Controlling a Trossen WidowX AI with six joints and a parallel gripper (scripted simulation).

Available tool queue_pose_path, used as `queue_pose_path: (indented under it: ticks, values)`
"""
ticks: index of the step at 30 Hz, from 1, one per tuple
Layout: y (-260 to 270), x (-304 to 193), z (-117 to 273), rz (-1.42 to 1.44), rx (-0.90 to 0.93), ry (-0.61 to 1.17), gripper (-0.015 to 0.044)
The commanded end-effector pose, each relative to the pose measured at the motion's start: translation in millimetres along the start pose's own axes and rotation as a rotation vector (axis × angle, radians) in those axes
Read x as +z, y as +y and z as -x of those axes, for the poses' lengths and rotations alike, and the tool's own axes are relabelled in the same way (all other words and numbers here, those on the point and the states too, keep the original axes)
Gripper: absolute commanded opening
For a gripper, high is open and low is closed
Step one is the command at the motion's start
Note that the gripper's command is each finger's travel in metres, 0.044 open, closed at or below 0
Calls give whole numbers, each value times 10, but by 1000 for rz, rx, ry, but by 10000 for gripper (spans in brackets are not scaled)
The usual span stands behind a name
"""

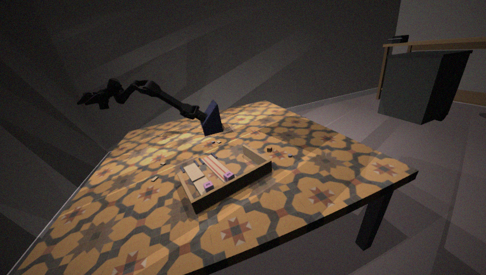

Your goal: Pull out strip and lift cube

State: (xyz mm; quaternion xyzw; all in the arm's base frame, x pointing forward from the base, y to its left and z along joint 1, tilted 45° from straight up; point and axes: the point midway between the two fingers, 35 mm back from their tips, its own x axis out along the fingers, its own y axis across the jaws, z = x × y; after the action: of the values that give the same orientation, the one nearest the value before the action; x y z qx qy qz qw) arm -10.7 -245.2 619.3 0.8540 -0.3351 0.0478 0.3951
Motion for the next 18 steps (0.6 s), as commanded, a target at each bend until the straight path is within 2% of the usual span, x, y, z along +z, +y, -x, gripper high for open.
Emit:
queue_pose_path:
  ticks: [1, 11, 18]
  values:
    - [-11, -11, -13, -11, -2, 5, 400]
    - [-231, 36, -637, -735, -61, 331, 400]
    - [-574, 208, -1107, -1265, -116, 468, 400]
